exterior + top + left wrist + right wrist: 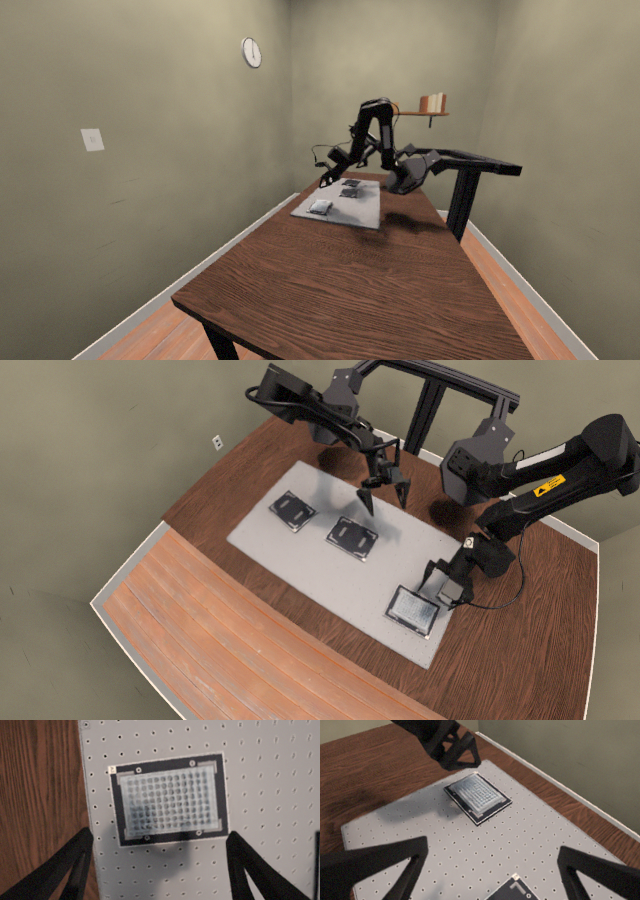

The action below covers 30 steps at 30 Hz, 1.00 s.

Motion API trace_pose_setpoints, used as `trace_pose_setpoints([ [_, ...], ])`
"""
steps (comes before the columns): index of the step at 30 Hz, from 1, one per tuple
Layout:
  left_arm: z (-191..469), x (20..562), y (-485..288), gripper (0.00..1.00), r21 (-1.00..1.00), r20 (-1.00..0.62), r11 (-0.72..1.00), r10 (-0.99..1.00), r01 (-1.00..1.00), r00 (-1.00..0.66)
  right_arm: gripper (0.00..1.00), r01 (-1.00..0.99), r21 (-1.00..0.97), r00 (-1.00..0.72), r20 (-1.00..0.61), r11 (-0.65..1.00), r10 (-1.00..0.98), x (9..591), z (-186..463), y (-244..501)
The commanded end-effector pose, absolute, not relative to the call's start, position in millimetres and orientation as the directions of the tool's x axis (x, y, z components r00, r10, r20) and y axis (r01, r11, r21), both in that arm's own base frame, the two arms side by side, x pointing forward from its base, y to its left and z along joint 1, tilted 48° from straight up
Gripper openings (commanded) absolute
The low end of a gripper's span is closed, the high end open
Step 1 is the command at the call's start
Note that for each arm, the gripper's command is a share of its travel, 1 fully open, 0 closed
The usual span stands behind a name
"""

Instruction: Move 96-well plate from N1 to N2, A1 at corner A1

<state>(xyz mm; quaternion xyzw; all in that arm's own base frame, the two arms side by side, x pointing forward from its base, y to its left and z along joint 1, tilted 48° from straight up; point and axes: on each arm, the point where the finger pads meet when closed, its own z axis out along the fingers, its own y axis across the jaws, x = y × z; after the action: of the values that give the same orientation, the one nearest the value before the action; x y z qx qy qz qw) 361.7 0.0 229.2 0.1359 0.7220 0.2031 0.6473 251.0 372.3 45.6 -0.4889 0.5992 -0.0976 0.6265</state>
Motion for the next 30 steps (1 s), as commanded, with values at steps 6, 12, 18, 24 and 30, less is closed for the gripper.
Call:
trace_pose_setpoints([
  [6, 227.7, 358.9, -6.7, 1.0, 0.308, -0.95, 0.937, 0.312, -0.163, 0.0, 1.0, -0.471, -0.737, 0.275, -0.645, 0.485, -0.713, 245.0, 42.4, 374.1],
  [12, 218.9, 359.3, -9.7, 1.0, 0.33, -0.944, 0.934, 0.33, -0.139, -0.026, 1.0, -0.471, -0.737, 0.275, -0.645, 0.485, -0.713, 245.0, 42.4, 374.1],
  [18, 218.9, 359.3, -9.7, 1.0, 0.33, -0.944, 0.934, 0.33, -0.139, -0.026, 1.0, -0.471, -0.737, 0.275, -0.645, 0.485, -0.713, 245.0, 42.4, 374.1],
  [24, 227.1, 359.9, -7.6, 1.0, 0.324, -0.945, 0.934, 0.326, -0.152, -0.009, 1.0, -0.471, -0.737, 0.275, -0.645, 0.485, -0.713, 245.0, 42.4, 374.1],
  [30, 227.1, 359.9, -7.6, 1.0, 0.324, -0.945, 0.934, 0.326, -0.152, -0.009, 1.0, -0.471, -0.737, 0.275, -0.645, 0.485, -0.713, 245.0, 42.4, 374.1],
])
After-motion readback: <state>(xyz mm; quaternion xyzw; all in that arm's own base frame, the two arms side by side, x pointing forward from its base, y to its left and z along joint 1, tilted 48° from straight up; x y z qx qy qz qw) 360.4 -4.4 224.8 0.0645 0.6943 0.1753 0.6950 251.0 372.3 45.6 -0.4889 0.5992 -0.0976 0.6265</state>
